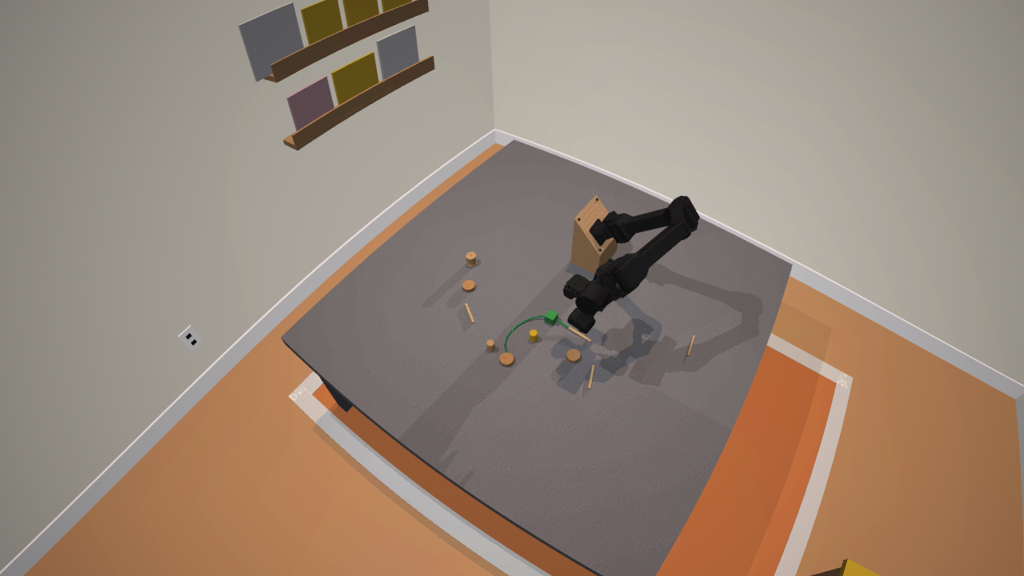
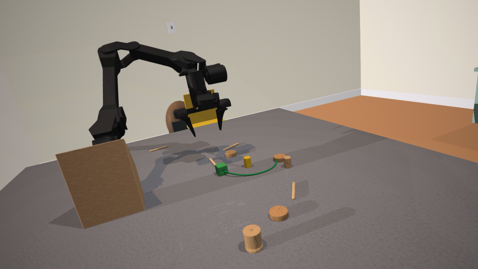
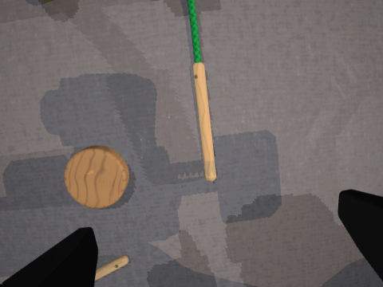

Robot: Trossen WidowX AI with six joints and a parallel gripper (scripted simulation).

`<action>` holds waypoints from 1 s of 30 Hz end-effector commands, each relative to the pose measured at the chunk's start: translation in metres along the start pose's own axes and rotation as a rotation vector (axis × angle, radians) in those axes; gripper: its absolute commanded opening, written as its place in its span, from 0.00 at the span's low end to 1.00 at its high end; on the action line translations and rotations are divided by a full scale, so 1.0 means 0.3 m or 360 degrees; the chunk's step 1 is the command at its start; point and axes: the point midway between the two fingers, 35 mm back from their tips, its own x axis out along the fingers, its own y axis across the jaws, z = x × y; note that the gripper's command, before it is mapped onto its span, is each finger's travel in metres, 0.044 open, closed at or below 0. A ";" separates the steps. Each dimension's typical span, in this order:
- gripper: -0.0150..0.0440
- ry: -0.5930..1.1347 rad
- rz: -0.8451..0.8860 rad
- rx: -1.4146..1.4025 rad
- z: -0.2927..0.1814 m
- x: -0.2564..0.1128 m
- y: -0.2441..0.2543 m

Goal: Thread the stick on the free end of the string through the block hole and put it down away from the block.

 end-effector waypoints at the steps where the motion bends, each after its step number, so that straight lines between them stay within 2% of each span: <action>1: 1.00 0.0005 0.0001 -0.0014 -0.006 -0.019 0.000; 30: 1.00 0.0000 0.0004 -0.0004 -0.002 -0.010 0.001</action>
